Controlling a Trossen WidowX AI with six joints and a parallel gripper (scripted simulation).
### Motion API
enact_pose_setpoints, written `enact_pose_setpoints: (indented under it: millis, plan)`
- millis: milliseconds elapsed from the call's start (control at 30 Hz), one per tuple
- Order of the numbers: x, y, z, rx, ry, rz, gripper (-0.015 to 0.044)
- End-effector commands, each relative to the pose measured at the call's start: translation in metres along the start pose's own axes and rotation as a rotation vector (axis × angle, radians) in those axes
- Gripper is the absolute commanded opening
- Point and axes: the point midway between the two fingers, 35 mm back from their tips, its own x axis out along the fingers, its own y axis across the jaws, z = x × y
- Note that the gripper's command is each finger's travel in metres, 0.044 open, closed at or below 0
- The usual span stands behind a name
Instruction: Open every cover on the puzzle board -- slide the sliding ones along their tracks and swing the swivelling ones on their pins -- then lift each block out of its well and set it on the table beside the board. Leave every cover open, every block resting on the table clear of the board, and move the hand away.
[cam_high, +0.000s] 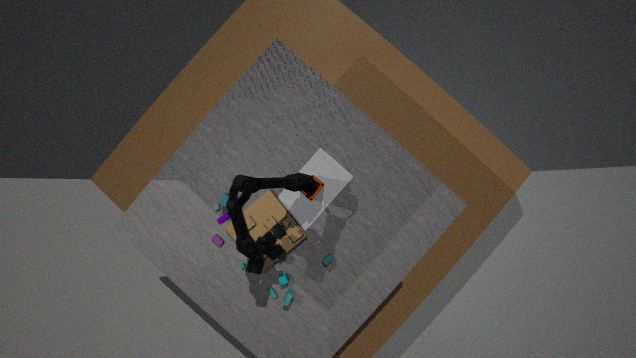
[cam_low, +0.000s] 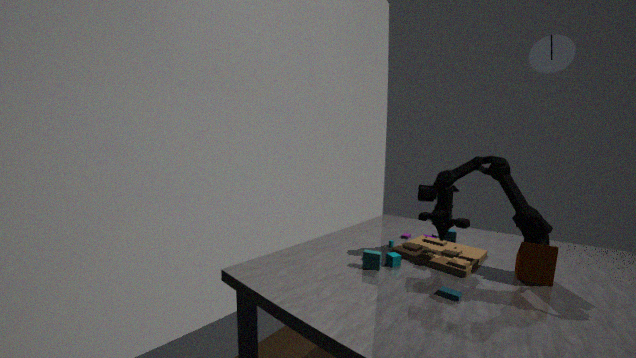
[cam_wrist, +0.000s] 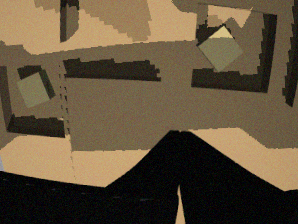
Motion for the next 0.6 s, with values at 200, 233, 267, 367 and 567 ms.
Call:
enact_pose_setpoints:
  millis: [200,233,267,367,567]
  plan:
    - [0.01,0.0,0.0,-0.004,0.003,-0.002,0.0]
    - [0.011,0.0,0.0,-0.004,0.003,-0.002,0.0]
    - [0.012,0.0,0.0,-0.004,0.003,-0.002,0.0]
    - [0.015,0.0,0.0,-0.004,0.003,-0.002,0.0]
    - [0.021,-0.001,0.0,-0.003,0.003,-0.002,0.0]
